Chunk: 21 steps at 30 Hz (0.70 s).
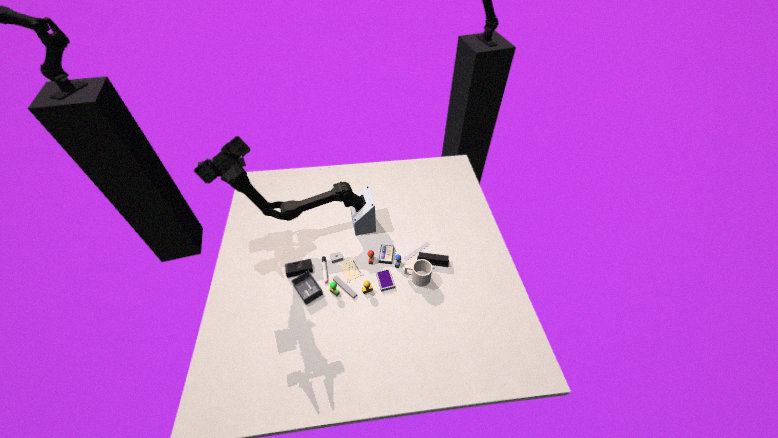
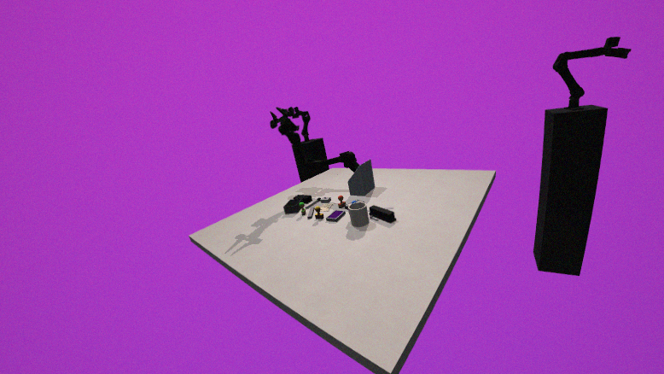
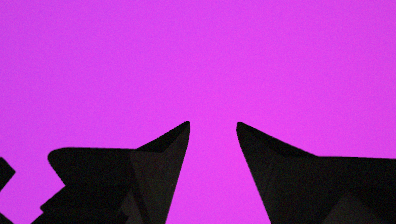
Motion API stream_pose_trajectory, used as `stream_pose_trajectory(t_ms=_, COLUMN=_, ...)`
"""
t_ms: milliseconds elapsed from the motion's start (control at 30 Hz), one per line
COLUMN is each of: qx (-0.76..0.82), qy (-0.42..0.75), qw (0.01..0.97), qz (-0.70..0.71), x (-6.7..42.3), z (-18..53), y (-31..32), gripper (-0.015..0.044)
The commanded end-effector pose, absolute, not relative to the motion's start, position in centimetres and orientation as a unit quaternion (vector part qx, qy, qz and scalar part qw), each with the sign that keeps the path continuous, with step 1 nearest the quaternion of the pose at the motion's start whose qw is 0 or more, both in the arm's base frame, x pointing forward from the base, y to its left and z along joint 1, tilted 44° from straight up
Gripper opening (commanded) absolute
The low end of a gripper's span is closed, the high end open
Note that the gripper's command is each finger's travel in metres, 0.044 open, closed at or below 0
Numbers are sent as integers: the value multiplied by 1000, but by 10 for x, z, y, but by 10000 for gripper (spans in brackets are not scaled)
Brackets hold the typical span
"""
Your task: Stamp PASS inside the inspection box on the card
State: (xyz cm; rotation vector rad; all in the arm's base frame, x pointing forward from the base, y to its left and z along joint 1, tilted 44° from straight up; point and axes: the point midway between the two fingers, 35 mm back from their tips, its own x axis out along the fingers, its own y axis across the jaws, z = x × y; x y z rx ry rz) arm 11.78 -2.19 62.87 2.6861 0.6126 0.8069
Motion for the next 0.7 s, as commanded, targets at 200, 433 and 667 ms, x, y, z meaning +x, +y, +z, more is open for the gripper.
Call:
stream_pose_trajectory(t_ms=200, qx=854, qy=111, qw=454, qz=229, x=133, z=601, y=71, gripper=223)
stream_pose_trajectory(t_ms=433, qx=727, qy=55, qw=673, qz=124, x=187, z=550, y=119, gripper=223)
stream_pose_trajectory(t_ms=667, qx=611, qy=43, qw=790, qz=27, x=236, z=504, y=130, gripper=223)
